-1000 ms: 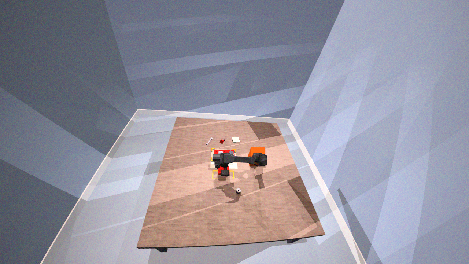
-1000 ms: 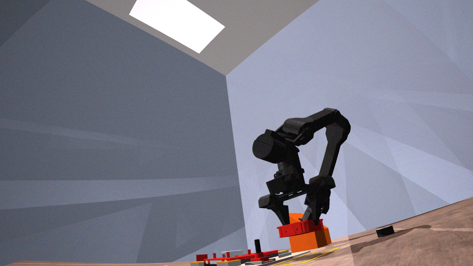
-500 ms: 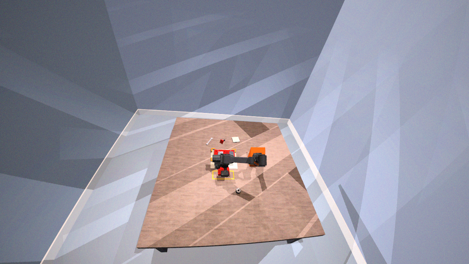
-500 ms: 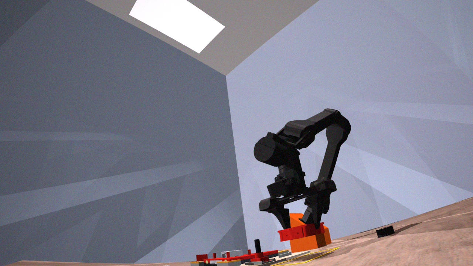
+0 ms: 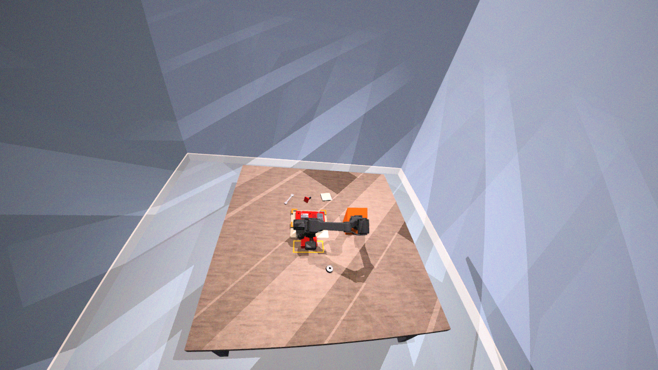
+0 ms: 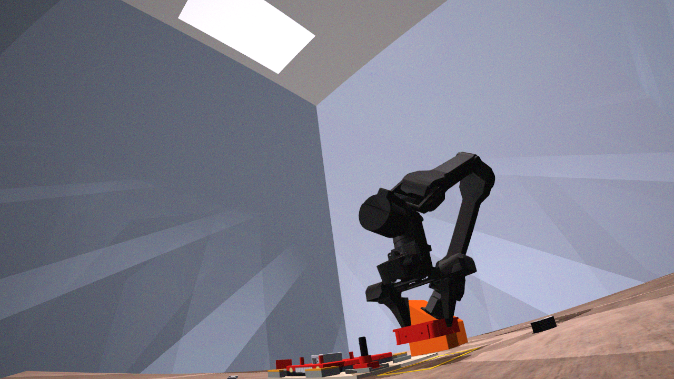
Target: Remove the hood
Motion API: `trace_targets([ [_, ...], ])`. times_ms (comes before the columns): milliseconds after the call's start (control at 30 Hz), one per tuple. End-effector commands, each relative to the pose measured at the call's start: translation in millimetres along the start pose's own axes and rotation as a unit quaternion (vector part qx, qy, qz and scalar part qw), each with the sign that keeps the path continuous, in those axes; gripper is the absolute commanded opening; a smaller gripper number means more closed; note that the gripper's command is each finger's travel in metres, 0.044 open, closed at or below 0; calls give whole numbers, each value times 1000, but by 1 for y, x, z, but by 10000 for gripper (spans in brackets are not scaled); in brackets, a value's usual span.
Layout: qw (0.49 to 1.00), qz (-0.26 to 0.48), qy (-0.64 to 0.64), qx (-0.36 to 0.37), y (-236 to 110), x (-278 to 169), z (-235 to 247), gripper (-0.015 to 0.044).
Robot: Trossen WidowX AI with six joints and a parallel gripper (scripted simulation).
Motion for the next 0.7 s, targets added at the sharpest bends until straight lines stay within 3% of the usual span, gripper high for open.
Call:
trace_targets([
  [0,1000,3,4,1,4,0,-1,0],
  [667,1000,3,4,2,15,-2,-1,0],
])
Point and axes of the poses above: the point midway between the two fingers, 35 mm back from their tips, its own y axis out along the fingers, its own z axis across the jaws, x = y × z, the point moved 8 cm from there along -y, back along the fingers, and after that the axes turned 12 degrees about y, right-handed, at the moved point
